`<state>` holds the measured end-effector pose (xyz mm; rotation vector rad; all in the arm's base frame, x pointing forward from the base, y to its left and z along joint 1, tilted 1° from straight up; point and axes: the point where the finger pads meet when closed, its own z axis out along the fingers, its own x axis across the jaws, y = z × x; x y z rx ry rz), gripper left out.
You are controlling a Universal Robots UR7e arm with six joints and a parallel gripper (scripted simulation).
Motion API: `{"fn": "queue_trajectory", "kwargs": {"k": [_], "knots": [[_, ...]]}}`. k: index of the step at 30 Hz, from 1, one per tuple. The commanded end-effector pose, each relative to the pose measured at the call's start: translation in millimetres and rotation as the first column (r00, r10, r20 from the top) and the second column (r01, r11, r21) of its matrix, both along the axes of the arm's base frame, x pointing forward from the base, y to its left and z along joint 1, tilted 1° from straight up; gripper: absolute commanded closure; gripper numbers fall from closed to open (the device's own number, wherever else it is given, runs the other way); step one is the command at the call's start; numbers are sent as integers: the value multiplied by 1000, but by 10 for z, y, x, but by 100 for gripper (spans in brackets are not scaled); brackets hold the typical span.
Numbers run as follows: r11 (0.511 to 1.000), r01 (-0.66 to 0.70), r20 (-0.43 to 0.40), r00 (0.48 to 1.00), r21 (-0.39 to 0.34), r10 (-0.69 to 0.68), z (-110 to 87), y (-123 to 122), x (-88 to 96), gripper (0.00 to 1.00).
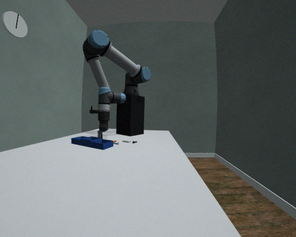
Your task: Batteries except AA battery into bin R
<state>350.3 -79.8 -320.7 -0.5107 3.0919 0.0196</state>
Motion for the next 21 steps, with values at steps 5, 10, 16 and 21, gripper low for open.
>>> {"fn": "queue_trajectory", "kwargs": {"k": [5,10,16,21], "knots": [[1000,0,1,1000,-1,0,-27,-1,3,46],[1000,0,1,1000,0,0,-27,-1,2,46],[1000,0,1,1000,0,0,-28,0,2,76],[1000,0,1,1000,0,0,-28,0,2,76]]}}
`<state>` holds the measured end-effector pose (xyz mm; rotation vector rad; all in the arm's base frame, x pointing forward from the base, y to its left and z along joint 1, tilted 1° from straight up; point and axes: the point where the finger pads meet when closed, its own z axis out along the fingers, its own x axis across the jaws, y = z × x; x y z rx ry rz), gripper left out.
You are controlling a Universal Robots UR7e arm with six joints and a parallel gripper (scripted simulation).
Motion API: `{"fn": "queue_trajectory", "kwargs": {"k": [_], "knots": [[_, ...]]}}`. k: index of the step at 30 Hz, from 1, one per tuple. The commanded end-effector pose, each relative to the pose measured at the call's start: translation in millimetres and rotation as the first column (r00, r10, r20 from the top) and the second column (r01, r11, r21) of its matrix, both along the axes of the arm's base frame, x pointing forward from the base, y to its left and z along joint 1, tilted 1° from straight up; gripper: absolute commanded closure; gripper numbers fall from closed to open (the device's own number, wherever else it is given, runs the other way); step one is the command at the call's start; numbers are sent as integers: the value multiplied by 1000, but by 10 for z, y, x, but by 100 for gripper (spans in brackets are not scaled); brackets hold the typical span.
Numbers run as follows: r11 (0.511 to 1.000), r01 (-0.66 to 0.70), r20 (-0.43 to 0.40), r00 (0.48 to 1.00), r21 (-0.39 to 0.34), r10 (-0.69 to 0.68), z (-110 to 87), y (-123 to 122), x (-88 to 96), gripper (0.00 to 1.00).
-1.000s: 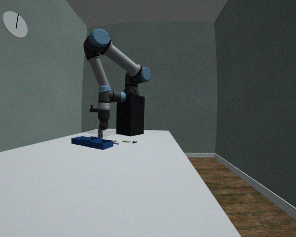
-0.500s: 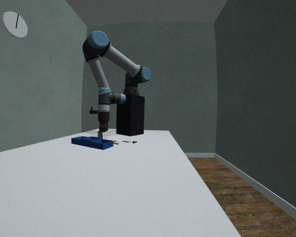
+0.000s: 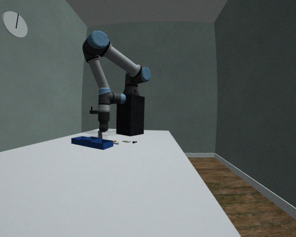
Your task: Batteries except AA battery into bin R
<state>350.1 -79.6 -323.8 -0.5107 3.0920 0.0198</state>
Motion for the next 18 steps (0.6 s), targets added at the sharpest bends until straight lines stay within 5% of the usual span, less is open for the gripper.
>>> {"fn": "queue_trajectory", "kwargs": {"k": [1,18], "knots": [[1000,0,1,1000,-1,0,4,-2,4,76],[1000,0,1,1000,-1,0,4,-2,4,76]]}}
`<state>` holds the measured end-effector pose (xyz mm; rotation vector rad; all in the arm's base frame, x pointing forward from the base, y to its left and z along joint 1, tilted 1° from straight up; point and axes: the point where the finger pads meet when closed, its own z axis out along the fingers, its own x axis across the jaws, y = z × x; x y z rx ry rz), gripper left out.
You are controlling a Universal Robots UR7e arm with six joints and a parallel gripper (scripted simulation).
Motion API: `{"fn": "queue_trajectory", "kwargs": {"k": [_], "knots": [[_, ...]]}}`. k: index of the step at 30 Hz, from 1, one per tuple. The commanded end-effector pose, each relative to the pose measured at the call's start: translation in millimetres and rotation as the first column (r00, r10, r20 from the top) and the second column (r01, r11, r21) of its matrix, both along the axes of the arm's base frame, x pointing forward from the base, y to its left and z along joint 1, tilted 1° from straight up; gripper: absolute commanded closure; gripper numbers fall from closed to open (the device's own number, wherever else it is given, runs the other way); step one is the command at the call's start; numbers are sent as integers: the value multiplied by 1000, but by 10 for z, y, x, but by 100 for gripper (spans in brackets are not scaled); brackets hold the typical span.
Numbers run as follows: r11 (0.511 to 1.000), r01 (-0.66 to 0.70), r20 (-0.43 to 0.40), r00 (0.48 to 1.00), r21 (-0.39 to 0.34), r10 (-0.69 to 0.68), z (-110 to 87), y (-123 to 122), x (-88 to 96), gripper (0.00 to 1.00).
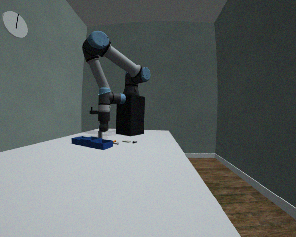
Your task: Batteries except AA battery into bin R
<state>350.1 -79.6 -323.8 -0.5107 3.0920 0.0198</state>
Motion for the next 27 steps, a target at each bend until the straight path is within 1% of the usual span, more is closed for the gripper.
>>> {"fn": "queue_trajectory", "kwargs": {"k": [1,6,17,19,26,27], "knots": [[1000,0,1,1000,-1,0,4,-2,4,76],[1000,0,1,1000,-1,0,4,-2,4,76],[1000,0,1,1000,-1,0,370,-7,1,76],[1000,0,1,1000,-1,0,370,-7,1,76],[1000,0,1,1000,-1,0,603,-10,0,76],[1000,0,1,1000,-1,0,603,-10,0,76]]}}
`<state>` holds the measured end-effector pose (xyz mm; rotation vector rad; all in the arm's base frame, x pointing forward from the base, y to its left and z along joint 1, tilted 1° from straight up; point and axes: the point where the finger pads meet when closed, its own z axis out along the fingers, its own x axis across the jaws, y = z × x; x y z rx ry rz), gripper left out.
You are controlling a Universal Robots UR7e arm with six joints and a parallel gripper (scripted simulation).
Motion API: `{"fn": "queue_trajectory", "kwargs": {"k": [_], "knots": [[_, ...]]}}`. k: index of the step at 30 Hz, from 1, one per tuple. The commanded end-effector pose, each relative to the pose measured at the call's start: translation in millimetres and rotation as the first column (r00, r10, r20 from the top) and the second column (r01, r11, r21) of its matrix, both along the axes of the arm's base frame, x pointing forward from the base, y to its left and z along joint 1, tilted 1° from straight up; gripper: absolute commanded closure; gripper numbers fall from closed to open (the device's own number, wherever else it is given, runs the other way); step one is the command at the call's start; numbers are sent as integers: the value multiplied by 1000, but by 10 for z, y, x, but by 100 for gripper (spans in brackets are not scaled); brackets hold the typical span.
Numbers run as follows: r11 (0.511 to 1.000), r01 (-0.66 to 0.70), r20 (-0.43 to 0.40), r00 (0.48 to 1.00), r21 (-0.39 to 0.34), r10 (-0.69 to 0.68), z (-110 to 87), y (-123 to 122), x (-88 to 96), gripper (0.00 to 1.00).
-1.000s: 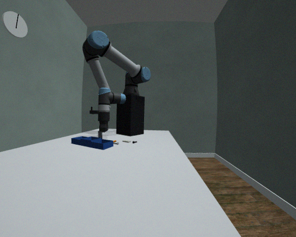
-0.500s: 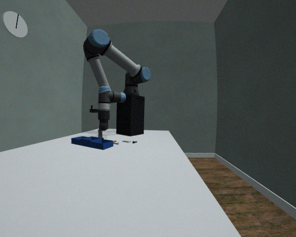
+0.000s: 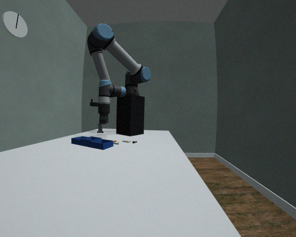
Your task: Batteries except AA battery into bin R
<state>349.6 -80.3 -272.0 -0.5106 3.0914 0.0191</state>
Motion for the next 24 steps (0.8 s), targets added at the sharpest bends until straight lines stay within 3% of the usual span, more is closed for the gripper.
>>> {"fn": "queue_trajectory", "kwargs": {"k": [1,16,22,24], "knots": [[1000,0,1,1000,0,0,85,-4,5,76],[1000,0,1,1000,0,0,79,-4,6,76],[1000,0,1,1000,0,0,79,-185,317,76],[1000,0,1,1000,0,0,79,-202,346,76]]}}
